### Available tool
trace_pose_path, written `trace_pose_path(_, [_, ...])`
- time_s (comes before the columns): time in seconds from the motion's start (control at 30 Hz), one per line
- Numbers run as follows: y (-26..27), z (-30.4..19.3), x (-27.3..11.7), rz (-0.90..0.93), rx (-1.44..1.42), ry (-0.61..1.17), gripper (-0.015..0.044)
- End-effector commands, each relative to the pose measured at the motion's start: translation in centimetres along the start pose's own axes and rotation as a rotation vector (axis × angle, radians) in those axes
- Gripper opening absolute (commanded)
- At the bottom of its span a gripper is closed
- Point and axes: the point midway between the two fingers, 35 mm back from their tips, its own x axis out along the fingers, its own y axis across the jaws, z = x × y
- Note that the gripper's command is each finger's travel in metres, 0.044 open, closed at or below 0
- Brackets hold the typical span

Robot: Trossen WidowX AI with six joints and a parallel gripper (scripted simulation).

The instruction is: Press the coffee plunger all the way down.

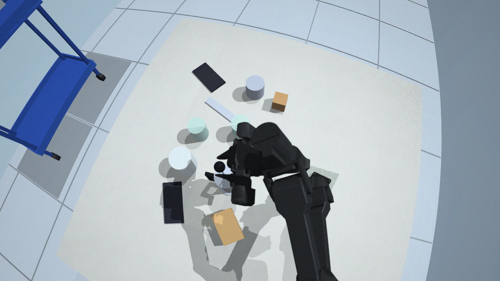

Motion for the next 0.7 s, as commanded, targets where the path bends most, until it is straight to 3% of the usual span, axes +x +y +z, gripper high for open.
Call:
trace_pose_path(0.0, [-0.1,0.0,0.0,-0.003,0.004,0.000,0.0118])
trace_pose_path(0.67, [-0.6,-1.2,0.9,-0.009,0.002,0.013,0.0112])
